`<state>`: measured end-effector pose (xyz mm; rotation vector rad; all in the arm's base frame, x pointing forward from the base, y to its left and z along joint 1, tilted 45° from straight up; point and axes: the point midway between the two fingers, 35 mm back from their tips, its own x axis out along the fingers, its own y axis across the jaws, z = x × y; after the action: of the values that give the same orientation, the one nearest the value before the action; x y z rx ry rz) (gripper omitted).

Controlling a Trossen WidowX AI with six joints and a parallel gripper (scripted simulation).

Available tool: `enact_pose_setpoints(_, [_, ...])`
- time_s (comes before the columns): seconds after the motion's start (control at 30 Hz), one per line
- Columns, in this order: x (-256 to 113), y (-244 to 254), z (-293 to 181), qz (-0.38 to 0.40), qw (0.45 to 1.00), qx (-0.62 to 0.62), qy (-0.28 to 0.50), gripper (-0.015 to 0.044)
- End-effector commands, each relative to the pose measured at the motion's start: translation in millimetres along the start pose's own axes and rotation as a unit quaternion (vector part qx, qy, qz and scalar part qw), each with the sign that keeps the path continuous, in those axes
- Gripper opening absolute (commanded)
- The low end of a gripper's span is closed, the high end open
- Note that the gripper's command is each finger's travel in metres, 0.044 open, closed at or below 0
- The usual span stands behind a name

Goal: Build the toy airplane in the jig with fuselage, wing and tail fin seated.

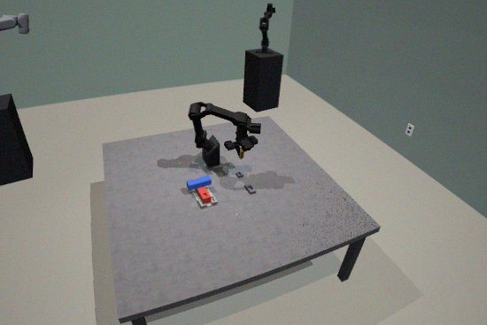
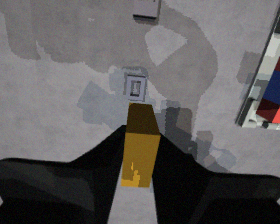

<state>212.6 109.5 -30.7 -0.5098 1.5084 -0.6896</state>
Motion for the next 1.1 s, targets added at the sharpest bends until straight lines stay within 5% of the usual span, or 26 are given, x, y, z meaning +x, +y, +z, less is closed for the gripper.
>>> enact_pose_setpoints(0.0, [-2.5,-4.3,7.6,0.007,1.0,0.001,-0.001,0.0])
enact_pose_setpoints(1.07, [3.4,-54.9,58.5,0.038,0.999,0.002,0.006,0.0])
